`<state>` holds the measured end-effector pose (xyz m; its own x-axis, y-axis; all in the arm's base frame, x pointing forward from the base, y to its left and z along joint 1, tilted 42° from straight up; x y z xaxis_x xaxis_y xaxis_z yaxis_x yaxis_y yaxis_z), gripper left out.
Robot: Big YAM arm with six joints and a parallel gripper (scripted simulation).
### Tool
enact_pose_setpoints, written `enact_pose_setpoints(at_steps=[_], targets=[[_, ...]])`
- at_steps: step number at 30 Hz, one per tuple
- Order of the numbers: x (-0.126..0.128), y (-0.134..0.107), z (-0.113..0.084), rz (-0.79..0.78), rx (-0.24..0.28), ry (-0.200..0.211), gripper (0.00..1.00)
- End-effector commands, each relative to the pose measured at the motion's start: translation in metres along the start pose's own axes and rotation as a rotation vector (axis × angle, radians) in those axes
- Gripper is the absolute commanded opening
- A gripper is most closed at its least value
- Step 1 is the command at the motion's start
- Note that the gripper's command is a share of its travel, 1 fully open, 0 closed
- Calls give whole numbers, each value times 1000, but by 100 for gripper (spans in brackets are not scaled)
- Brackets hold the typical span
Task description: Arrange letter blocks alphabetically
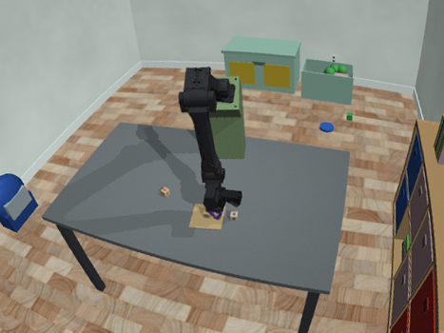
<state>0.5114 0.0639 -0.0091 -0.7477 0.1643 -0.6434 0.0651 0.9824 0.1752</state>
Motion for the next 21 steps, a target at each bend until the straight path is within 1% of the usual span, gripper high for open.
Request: enact_pose_setpoints(at_steps=[1, 20, 21], targets=[[-16, 9, -9, -17, -15, -30, 26], [-17, 10, -9, -19, -16, -31, 26], [-14, 10, -9, -19, -14, -26, 26]])
Point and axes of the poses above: the point where the finger pads meet when closed, its own z axis out along the fingers, its own x axis across the jaws, y = z × x, the point moved 3 cm from there along -z, back along the fingers, and after that the axes turned 7 degrees about z, right-handed, at the moved point
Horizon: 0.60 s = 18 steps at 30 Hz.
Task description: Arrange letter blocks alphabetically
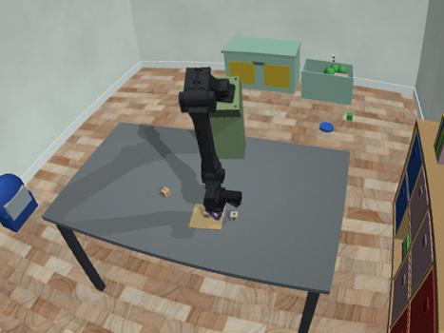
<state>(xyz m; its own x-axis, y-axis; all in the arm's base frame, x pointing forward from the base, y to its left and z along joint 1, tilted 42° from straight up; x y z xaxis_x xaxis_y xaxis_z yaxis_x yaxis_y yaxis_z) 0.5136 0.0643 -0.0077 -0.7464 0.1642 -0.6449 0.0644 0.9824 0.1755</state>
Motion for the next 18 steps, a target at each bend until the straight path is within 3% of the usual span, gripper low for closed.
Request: enact_pose_setpoints(at_steps=[1, 18], targets=[[-11, 9, -10, -19, -14, -24, 26], [-13, 9, -9, -19, -15, -27, 26]])
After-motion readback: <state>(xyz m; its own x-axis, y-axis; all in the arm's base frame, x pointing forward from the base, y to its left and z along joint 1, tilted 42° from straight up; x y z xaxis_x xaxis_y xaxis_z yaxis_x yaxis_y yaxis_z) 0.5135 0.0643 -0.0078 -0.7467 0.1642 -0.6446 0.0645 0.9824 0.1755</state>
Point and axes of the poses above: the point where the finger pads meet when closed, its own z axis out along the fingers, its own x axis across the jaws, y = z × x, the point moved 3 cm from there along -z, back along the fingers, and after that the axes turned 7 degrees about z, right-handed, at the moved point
